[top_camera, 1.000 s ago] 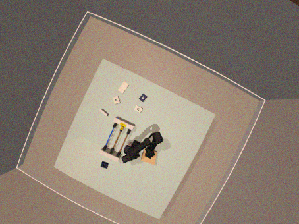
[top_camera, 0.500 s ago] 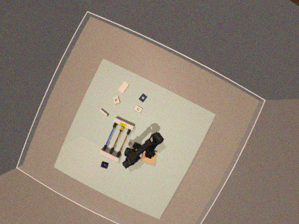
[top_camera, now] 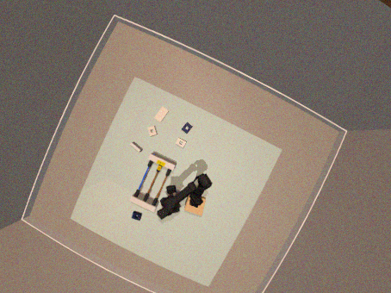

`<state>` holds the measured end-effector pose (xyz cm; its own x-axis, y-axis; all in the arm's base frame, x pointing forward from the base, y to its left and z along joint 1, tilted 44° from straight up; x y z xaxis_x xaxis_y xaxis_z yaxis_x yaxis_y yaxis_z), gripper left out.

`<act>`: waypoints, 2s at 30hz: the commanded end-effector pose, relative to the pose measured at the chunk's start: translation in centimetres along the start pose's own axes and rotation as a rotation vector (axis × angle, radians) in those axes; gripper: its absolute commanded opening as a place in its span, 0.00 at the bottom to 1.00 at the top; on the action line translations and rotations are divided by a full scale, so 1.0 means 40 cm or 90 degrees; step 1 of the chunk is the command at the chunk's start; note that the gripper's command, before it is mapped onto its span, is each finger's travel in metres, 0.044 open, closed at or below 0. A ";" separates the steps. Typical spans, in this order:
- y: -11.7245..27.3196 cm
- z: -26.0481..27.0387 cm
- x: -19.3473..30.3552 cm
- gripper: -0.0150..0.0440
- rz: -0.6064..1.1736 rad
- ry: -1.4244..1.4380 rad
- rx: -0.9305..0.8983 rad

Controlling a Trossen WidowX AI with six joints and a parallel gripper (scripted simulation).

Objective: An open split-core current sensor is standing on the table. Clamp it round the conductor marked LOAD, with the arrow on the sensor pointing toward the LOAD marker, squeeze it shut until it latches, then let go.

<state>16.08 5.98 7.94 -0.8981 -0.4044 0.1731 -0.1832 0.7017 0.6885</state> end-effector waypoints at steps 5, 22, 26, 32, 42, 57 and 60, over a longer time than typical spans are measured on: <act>0.004 -0.021 -0.036 0.80 0.044 0.566 -0.089; -0.043 -0.017 -0.036 0.80 0.042 0.576 -0.091; -0.060 -0.016 -0.035 0.80 0.042 0.576 -0.091; -0.084 -0.014 -0.032 0.80 0.042 0.576 -0.091; -0.124 -0.011 -0.024 0.80 0.043 0.576 -0.090; -0.134 -0.010 -0.023 0.69 0.042 0.570 -0.091; -0.134 -0.010 -0.023 0.66 0.042 0.570 -0.091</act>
<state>18.03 2.33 4.35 -0.2455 -0.7119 0.6580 -0.0370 0.6851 0.7275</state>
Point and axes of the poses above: the point midway between the two fingers, 35 mm back from their tips, its own y axis back along the fingers, its own z axis across the jaws, x = y × z, the point moved 2 cm from there along y, back along the fingers, and after that the axes turned 5 degrees about -y, right-handed, at the moved point
